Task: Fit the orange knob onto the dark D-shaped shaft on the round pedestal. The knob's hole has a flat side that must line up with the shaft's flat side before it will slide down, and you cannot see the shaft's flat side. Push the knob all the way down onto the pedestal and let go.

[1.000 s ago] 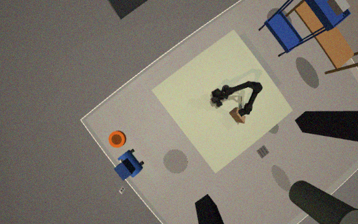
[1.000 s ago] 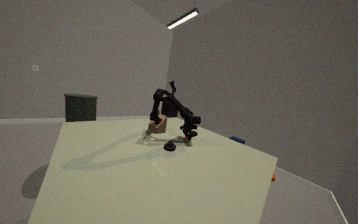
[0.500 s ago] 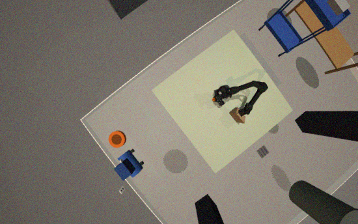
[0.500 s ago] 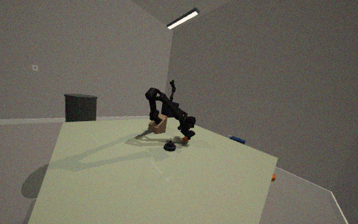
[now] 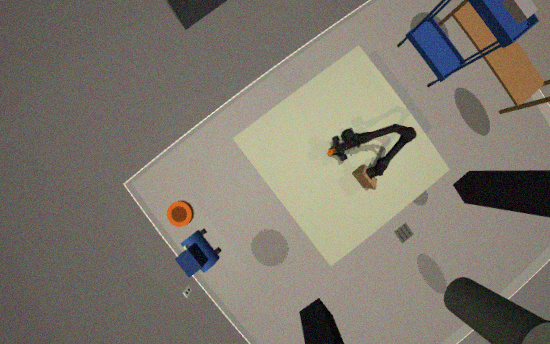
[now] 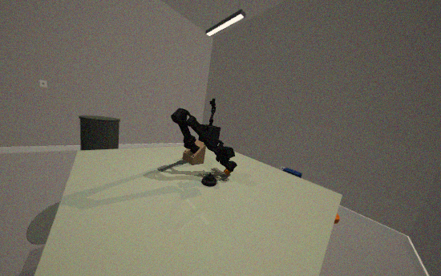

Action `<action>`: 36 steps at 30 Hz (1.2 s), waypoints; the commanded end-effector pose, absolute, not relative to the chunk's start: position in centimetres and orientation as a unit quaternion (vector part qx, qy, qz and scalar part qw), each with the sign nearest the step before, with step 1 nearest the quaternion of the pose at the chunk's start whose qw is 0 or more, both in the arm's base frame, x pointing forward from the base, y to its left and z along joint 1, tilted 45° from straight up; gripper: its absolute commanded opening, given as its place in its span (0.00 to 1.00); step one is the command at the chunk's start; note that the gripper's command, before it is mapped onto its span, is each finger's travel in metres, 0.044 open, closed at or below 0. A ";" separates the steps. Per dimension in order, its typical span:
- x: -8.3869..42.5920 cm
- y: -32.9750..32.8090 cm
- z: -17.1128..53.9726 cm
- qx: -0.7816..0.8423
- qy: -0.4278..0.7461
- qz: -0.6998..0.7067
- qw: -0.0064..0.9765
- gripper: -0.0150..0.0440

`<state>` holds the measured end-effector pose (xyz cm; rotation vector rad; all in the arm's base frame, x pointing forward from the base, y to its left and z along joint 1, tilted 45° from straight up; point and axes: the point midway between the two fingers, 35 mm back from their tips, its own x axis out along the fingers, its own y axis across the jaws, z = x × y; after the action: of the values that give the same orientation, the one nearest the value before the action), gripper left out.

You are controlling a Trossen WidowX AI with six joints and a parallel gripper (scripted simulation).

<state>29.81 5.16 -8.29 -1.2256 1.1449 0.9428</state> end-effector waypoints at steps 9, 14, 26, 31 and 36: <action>29.4 4.2 -7.4 -0.483 0.430 0.451 0.615 0.56; 29.3 3.7 -7.2 -0.465 0.405 0.470 0.631 0.56; 29.1 3.0 -6.7 -0.440 0.372 0.494 0.651 0.56; 29.1 3.0 -6.8 -0.438 0.368 0.497 0.653 0.69; 29.1 3.0 -6.8 -0.438 0.368 0.497 0.653 0.69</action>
<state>29.10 2.99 -6.79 -0.9972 0.8396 1.1253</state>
